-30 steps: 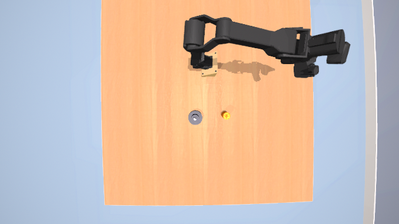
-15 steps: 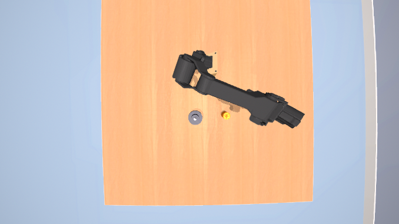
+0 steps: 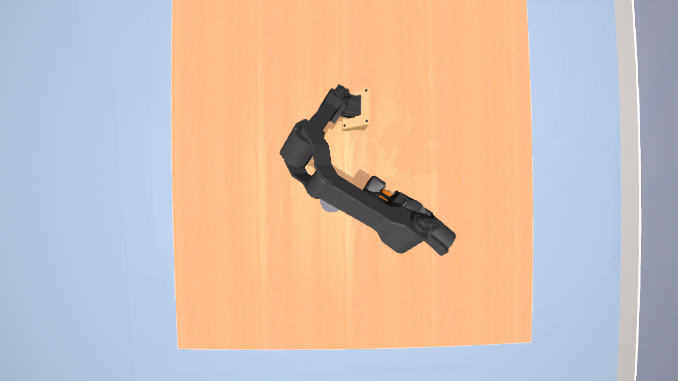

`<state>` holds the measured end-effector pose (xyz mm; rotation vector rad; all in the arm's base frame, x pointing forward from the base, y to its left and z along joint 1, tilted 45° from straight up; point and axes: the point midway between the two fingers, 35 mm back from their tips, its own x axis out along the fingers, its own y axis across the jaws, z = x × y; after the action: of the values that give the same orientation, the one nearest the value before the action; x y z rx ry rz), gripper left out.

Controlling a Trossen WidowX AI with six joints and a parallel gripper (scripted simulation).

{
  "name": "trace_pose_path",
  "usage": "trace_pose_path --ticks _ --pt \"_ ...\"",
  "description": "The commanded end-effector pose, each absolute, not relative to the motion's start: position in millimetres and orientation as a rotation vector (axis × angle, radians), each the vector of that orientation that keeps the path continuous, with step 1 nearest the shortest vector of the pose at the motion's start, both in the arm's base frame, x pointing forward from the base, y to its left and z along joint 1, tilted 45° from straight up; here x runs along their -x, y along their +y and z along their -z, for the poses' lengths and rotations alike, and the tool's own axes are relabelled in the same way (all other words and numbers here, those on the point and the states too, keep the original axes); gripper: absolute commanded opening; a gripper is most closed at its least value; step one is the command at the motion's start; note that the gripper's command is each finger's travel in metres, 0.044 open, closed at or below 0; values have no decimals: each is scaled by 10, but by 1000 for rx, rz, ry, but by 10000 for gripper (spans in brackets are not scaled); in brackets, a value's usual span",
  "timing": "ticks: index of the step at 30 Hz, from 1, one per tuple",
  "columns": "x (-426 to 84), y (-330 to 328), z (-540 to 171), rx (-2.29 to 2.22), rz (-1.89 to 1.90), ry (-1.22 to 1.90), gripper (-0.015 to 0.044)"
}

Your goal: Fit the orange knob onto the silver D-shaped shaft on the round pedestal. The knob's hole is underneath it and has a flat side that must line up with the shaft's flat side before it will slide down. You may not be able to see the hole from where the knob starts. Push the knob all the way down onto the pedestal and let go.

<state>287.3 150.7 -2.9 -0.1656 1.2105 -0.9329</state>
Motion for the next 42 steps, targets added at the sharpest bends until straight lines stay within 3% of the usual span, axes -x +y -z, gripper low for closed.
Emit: trace_pose_path --ticks 1,42 --pt "-2896 1387 126 183 931 1208 440" --pt "-2955 856 704 183 932 1206 440"
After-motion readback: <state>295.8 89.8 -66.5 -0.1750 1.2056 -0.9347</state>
